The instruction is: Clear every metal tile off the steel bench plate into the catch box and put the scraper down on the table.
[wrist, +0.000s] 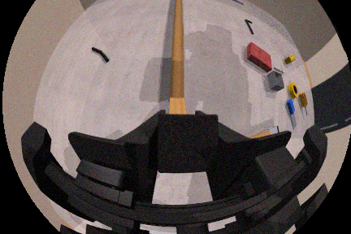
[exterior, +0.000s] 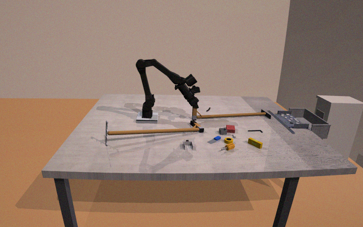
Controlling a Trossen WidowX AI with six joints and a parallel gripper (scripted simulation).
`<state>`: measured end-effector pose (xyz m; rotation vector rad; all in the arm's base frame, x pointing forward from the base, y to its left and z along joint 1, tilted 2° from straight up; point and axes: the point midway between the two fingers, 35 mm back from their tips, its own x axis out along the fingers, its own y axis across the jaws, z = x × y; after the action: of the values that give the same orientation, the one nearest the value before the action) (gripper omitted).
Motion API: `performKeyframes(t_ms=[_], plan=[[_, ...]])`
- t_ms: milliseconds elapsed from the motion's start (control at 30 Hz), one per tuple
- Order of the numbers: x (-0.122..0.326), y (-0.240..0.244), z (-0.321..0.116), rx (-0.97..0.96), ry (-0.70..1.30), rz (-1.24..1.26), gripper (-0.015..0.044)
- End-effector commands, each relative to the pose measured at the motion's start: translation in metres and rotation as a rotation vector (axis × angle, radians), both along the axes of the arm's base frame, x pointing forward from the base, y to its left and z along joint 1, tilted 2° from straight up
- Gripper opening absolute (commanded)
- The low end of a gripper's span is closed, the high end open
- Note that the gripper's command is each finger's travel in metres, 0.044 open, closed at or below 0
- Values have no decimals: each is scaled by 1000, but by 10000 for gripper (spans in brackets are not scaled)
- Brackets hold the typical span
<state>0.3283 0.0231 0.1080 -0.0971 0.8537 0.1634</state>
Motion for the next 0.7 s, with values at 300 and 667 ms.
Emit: performKeyframes(t_ms=[300, 667], plan=[[3, -12, 2, 1, -4, -21, 0], [5, -26, 3, 1, -4, -48, 0]])
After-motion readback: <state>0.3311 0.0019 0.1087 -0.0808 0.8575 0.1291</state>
